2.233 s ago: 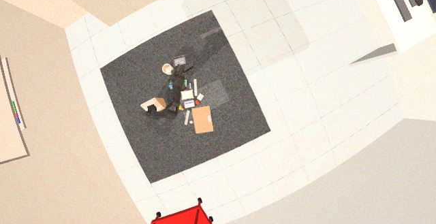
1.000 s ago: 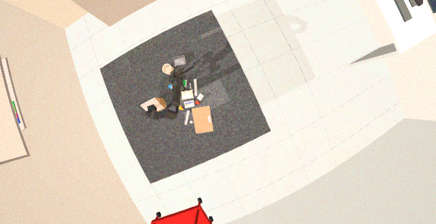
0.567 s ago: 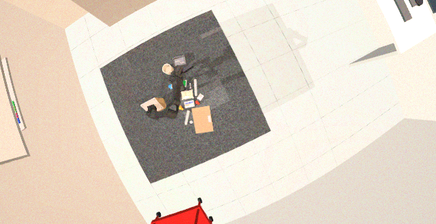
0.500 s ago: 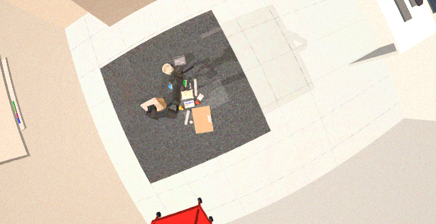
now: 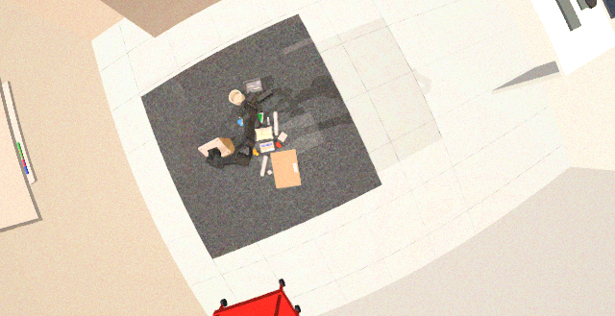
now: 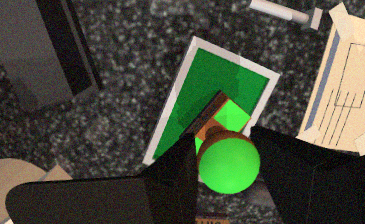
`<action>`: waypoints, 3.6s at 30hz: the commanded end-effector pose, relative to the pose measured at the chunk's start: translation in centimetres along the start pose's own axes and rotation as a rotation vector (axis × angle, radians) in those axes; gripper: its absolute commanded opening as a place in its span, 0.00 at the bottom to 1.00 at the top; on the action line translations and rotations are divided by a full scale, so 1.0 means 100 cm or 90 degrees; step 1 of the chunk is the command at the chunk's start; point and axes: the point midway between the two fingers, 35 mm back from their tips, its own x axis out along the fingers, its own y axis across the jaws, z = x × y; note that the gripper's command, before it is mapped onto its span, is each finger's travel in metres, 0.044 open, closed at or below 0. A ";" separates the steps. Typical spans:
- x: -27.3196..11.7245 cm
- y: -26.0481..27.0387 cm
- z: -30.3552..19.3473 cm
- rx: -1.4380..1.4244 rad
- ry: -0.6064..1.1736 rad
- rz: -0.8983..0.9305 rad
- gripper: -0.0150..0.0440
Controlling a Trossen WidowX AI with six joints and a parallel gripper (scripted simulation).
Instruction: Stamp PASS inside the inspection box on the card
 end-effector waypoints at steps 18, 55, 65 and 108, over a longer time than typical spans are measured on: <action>0.005 0.001 0.000 0.002 -0.001 -0.003 0.25; 0.007 0.001 0.000 0.002 -0.001 -0.003 0.25; 0.007 0.001 0.000 0.002 -0.001 -0.003 0.25; -0.025 -0.001 0.001 0.001 -0.001 -0.001 0.25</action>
